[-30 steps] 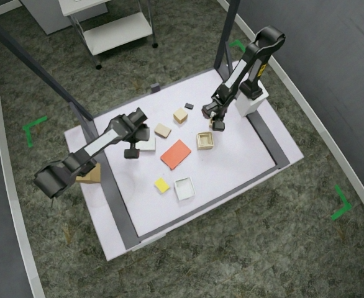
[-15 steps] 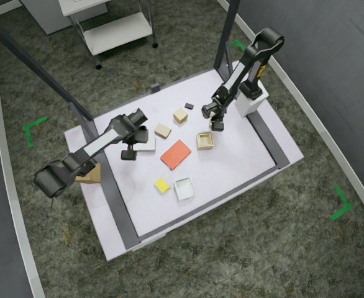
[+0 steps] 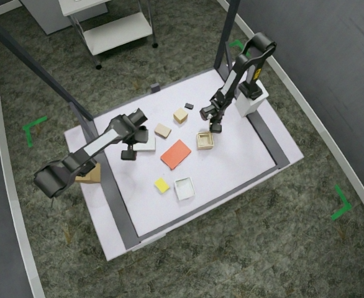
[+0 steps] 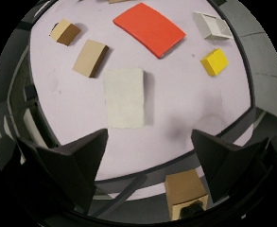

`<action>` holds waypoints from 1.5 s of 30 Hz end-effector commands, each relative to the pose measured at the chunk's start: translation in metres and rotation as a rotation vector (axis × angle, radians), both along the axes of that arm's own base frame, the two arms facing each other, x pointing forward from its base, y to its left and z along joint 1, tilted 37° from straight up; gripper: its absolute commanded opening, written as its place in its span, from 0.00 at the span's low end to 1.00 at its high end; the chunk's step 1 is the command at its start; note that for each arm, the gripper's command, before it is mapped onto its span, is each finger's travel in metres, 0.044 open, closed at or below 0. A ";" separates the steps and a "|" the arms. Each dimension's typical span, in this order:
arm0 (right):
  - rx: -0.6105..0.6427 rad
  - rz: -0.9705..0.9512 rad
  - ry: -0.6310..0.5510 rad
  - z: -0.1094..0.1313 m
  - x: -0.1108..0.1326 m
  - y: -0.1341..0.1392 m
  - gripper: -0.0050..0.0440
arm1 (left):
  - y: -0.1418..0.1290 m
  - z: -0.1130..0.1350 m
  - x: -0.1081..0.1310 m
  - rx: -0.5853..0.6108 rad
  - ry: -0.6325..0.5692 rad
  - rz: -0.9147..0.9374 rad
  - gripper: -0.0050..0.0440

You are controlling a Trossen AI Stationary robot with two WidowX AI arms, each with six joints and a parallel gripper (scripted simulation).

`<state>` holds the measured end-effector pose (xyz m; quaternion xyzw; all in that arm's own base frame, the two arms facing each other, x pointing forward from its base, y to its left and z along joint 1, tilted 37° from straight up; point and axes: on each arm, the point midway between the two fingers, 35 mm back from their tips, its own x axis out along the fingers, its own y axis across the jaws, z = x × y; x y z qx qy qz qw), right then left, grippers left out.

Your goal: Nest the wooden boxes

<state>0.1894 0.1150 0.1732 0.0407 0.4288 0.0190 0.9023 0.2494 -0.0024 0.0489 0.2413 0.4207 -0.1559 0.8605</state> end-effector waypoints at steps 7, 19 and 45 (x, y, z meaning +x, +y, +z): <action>0.020 -0.004 -0.013 0.006 0.000 0.001 0.92 | 0.000 -0.003 0.004 0.000 -0.007 0.001 0.35; 0.020 -0.004 -0.013 0.006 0.000 0.001 0.92 | 0.000 -0.003 0.004 0.000 -0.007 0.001 0.49; 0.020 -0.004 -0.013 0.006 0.000 0.001 0.92 | 0.003 0.037 -0.016 0.001 -0.024 -0.001 0.49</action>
